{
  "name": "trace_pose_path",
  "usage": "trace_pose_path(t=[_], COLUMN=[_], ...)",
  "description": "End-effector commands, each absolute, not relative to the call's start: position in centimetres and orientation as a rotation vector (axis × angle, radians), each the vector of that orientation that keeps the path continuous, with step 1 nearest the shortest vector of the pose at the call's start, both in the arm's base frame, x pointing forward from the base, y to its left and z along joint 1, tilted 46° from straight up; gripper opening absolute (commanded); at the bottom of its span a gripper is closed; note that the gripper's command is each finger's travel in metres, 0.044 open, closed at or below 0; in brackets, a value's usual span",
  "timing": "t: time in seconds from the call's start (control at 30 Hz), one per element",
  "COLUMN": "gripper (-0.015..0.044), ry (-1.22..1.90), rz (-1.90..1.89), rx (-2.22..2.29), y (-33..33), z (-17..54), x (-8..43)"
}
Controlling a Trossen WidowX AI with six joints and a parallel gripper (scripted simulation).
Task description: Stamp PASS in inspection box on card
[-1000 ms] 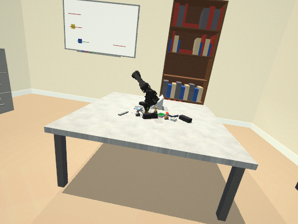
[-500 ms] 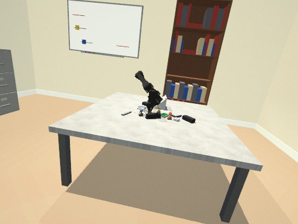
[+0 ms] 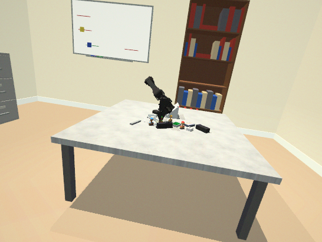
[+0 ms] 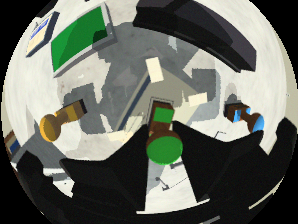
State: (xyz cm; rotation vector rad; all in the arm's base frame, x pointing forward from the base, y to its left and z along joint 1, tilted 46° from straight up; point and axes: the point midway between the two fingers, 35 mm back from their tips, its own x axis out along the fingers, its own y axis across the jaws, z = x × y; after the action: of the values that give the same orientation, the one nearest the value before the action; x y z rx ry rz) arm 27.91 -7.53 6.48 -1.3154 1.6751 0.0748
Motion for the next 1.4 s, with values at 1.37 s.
trace_pose_path(t=[1.37], gripper=[0.0000], ry=[1.679], rz=[0.073], rx=[-1.315], y=[-5.7], z=[8.2], x=[27.9])
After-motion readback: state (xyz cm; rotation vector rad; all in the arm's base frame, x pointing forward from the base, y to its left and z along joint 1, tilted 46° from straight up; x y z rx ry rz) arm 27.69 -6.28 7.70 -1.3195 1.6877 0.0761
